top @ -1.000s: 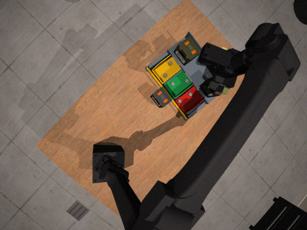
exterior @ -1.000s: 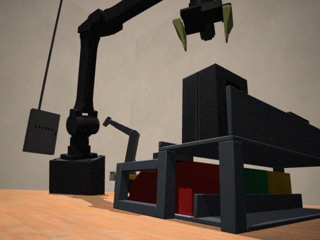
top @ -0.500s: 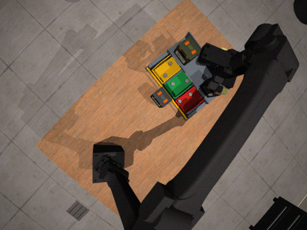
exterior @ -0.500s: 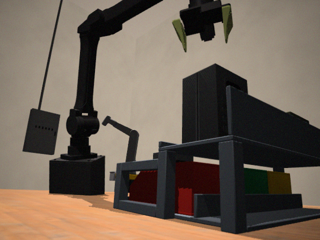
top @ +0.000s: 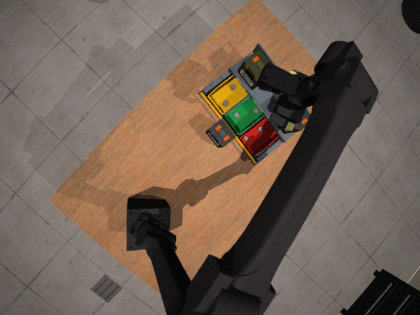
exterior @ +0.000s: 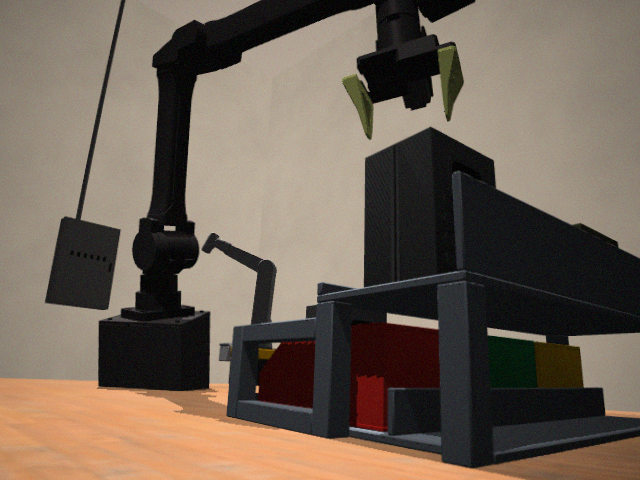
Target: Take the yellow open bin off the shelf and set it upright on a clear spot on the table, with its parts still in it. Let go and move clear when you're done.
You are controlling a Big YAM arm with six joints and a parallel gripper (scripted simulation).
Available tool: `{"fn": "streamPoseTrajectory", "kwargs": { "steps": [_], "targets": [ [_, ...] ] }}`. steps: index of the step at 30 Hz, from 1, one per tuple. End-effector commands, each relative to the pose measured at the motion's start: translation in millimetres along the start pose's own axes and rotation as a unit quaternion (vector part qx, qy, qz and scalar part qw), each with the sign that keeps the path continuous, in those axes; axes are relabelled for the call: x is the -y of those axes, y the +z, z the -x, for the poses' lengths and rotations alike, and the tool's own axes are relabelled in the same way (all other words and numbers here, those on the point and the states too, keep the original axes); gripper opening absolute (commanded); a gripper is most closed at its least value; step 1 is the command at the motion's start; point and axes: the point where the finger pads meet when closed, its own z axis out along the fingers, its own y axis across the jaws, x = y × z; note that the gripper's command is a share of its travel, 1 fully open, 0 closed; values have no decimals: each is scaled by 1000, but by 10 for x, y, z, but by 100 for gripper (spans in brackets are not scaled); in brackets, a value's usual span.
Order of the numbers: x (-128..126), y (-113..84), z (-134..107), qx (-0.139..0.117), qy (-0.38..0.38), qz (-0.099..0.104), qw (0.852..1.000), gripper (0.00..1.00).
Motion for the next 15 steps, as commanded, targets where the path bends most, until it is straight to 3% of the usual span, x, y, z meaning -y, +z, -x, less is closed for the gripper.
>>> {"fn": "streamPoseTrajectory", "kwargs": {
  "steps": [1,6,15],
  "targets": [
    [-15,3,128,2,32,-17,999,100],
    [-78,142,211,4,51,-15,999,100],
    [-335,653,508,12,112,1,994,100]
  ]
}}
